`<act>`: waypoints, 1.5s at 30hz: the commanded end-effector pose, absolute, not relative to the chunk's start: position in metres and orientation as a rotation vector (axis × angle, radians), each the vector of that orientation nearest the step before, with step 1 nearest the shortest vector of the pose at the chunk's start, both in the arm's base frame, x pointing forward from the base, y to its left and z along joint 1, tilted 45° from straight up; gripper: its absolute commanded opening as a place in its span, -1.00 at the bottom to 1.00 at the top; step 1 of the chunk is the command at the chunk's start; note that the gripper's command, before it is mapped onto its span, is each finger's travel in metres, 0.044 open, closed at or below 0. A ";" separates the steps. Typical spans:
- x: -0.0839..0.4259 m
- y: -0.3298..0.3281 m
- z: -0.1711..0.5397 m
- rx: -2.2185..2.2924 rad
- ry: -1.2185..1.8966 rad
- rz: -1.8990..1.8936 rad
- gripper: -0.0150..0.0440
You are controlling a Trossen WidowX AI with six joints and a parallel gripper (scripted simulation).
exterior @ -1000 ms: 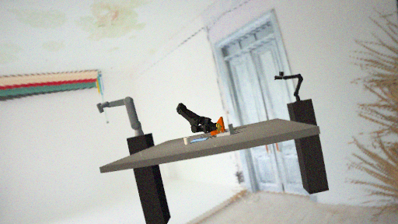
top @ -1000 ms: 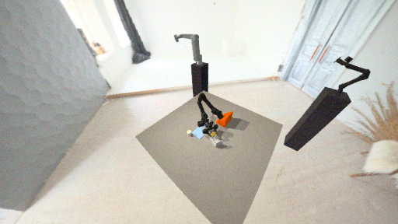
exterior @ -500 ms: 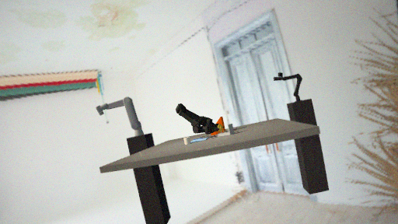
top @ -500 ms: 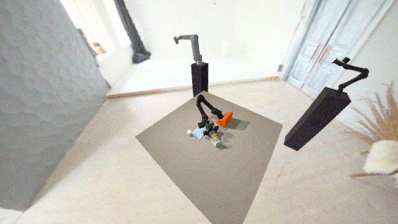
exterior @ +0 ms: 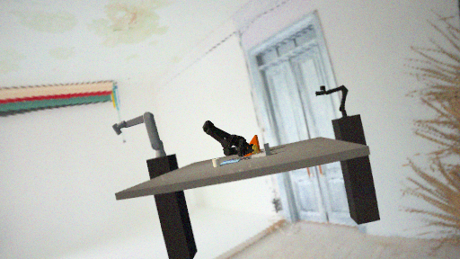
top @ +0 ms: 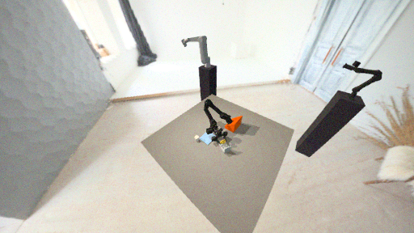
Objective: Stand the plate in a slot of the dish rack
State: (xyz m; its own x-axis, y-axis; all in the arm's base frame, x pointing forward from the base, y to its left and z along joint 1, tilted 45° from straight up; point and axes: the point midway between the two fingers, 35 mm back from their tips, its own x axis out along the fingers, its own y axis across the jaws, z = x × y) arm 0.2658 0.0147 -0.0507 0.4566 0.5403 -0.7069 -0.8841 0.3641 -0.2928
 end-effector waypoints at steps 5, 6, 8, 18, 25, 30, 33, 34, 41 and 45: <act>0.266 0.015 -0.051 -0.722 0.554 0.979 -0.05; 0.266 0.015 -0.051 -0.722 0.554 0.979 0.04; 0.266 0.015 -0.051 -0.722 0.554 0.979 0.22; 0.266 0.015 -0.051 -0.722 0.554 0.979 0.86; 0.266 0.016 -0.049 -0.723 0.554 0.979 0.86; 0.277 0.051 -0.014 -0.736 0.561 0.982 0.86; 0.277 0.078 0.013 -0.735 0.551 0.978 0.86; 0.276 0.087 0.022 -0.732 0.545 0.977 0.86; 0.279 0.100 0.034 -0.725 0.534 0.974 0.86; 0.279 0.101 0.033 -0.703 0.583 0.963 0.86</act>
